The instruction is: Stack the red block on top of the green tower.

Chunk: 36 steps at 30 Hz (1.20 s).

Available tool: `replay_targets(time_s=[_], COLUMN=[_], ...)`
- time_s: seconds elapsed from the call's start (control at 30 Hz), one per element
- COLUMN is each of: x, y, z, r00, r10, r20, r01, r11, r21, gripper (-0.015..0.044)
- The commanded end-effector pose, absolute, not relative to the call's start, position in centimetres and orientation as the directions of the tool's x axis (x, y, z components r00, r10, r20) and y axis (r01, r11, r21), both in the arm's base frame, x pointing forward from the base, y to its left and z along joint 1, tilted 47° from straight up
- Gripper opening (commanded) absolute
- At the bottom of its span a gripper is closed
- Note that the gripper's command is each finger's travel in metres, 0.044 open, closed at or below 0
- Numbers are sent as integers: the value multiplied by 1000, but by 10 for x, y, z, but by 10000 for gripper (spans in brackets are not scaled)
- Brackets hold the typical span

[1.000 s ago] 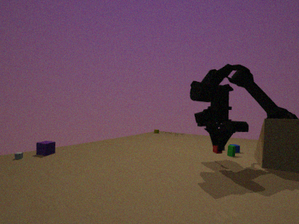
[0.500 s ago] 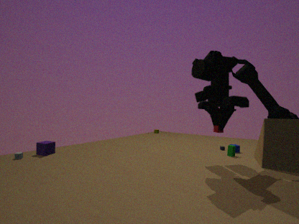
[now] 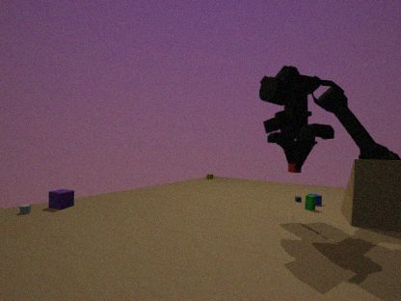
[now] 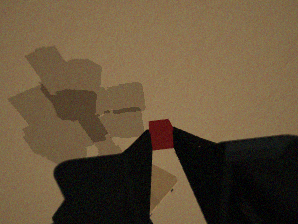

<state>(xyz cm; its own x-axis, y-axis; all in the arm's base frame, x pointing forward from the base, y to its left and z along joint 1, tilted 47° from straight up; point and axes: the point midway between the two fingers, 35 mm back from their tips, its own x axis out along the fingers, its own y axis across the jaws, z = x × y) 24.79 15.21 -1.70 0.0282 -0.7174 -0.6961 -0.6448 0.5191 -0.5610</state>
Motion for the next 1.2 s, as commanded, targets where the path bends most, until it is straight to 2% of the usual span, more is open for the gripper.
replay_targets(time_s=[0.0,0.83,1.17], x=[246,208,204], y=[138,60,45], z=[0,74,70], r00=[26,22,23], r10=[-720,-725,-725], r20=[-693,-688,-689], r01=[-647,-645,-649], r11=[517,515,513], r21=[-561,-564,-562], gripper=[0,0,0])
